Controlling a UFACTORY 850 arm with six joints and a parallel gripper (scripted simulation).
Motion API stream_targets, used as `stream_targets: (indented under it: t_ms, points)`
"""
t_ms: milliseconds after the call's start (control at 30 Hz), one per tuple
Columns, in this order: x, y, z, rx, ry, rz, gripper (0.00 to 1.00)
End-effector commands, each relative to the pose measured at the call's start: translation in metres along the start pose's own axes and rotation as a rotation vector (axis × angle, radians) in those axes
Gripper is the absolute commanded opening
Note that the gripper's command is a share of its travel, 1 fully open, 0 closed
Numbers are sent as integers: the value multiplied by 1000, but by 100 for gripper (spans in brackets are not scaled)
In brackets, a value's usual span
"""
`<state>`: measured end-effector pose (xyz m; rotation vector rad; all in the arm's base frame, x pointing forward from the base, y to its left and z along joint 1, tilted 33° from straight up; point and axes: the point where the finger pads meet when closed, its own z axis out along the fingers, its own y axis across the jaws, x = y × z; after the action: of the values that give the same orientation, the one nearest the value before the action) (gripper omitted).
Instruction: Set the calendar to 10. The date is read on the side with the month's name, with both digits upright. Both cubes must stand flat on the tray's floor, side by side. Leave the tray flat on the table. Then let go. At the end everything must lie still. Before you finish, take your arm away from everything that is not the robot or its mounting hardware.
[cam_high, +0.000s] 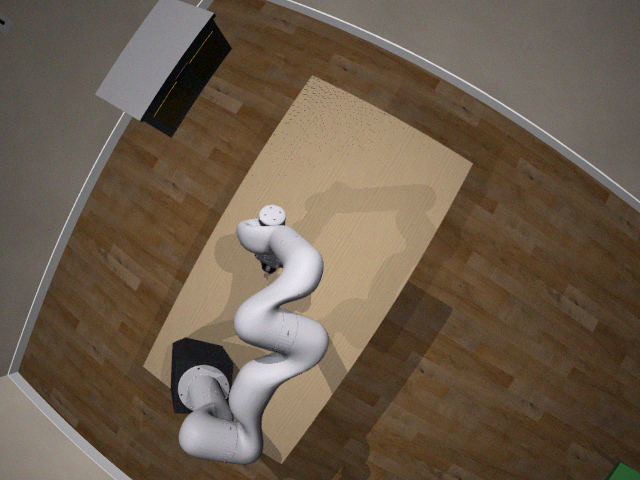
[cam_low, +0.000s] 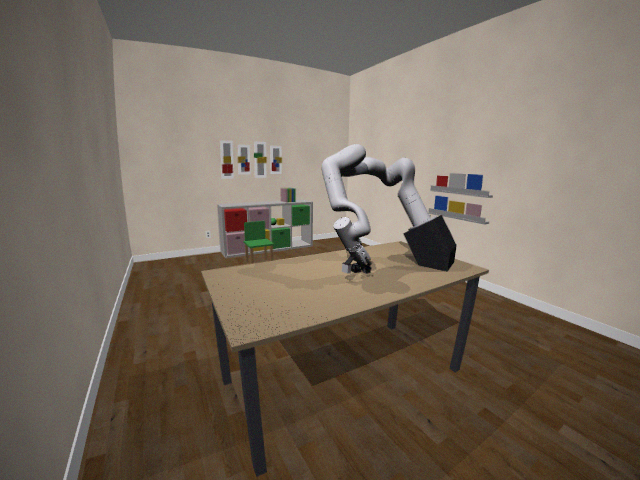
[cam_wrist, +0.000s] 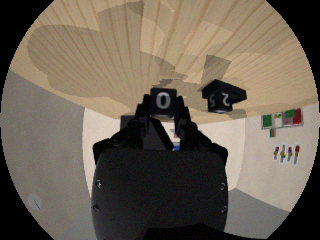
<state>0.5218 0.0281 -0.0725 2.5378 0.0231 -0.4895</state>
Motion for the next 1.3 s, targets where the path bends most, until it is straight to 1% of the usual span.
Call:
stream_targets:
  t_ms: [0, 467, 1267]
  points:
    - [3, 0, 2, 0, 1, 0, 29]
    - [10, 0, 13, 0, 1, 0, 29]
    - [11, 0, 14, 0, 1, 0, 29]
